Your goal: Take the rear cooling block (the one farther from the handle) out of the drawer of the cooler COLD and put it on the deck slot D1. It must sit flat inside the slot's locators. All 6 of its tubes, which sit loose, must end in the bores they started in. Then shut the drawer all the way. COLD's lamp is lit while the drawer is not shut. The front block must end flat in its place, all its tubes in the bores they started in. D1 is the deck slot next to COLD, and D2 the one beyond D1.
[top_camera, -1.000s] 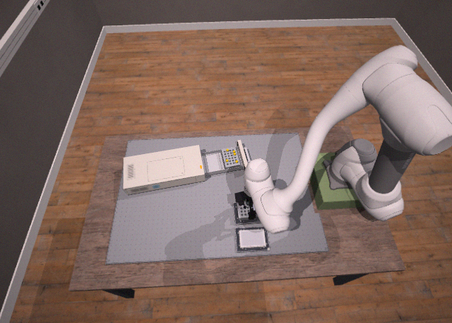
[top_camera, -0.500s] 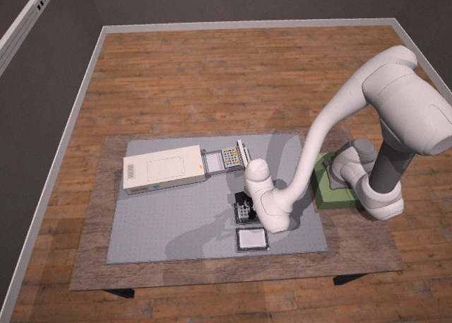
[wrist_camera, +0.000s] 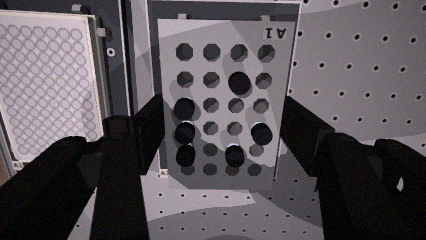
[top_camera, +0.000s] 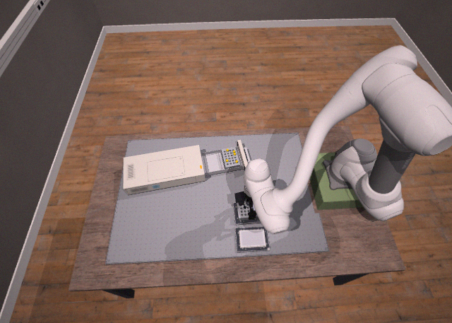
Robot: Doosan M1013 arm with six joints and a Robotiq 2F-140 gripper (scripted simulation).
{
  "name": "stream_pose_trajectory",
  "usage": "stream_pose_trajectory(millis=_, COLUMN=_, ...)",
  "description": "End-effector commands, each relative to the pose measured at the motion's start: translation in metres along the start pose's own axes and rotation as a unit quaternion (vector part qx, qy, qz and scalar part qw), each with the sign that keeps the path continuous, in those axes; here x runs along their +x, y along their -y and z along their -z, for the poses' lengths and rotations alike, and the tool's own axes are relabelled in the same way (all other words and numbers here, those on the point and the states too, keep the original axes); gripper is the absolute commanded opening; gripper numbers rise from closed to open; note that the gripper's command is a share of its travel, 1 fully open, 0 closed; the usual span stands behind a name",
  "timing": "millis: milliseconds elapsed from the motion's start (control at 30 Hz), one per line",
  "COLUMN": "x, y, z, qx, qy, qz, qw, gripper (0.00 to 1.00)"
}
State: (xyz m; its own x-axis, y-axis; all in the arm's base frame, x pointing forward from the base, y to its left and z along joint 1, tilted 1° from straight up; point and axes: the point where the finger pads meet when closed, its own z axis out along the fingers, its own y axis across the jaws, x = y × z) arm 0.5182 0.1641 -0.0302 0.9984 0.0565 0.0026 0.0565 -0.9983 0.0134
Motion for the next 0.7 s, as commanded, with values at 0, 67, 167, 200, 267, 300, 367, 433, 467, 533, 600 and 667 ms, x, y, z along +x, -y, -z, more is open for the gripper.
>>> stream_pose_trajectory(millis=0, x=0.0005, y=0.0002, z=0.0006, qx=0.000, qy=-0.001, qz=0.000, qw=1.000, gripper=0.10)
stream_pose_trajectory(millis=67, x=0.0005, y=0.0002, z=0.0006, qx=0.000, qy=-0.001, qz=0.000, qw=1.000, gripper=0.10)
stream_pose_trajectory(millis=167, x=0.0005, y=0.0002, z=0.0006, qx=0.000, qy=-0.001, qz=0.000, qw=1.000, gripper=0.10)
stream_pose_trajectory(millis=200, x=0.0005, y=0.0002, z=0.0006, qx=0.000, qy=-0.001, qz=0.000, qw=1.000, gripper=0.10)
stream_pose_trajectory(millis=267, x=0.0005, y=0.0002, z=0.0006, qx=0.000, qy=-0.001, qz=0.000, qw=1.000, gripper=0.10)
stream_pose_trajectory(millis=300, x=0.0005, y=0.0002, z=0.0006, qx=0.000, qy=-0.001, qz=0.000, qw=1.000, gripper=0.10)
stream_pose_trajectory(millis=367, x=0.0005, y=0.0002, z=0.0006, qx=0.000, qy=-0.001, qz=0.000, qw=1.000, gripper=0.13)
stream_pose_trajectory(millis=433, x=0.0005, y=0.0002, z=0.0006, qx=0.000, qy=-0.001, qz=0.000, qw=1.000, gripper=0.16)
stream_pose_trajectory(millis=467, x=0.0005, y=0.0002, z=0.0006, qx=0.000, qy=-0.001, qz=0.000, qw=1.000, gripper=0.17)
stream_pose_trajectory(millis=533, x=0.0005, y=0.0002, z=0.0006, qx=0.000, qy=-0.001, qz=0.000, qw=1.000, gripper=0.19)
stream_pose_trajectory(millis=600, x=0.0005, y=0.0002, z=0.0006, qx=0.000, qy=-0.001, qz=0.000, qw=1.000, gripper=0.20)
stream_pose_trajectory(millis=667, x=0.0005, y=0.0002, z=0.0006, qx=0.000, qy=-0.001, qz=0.000, qw=1.000, gripper=0.23)
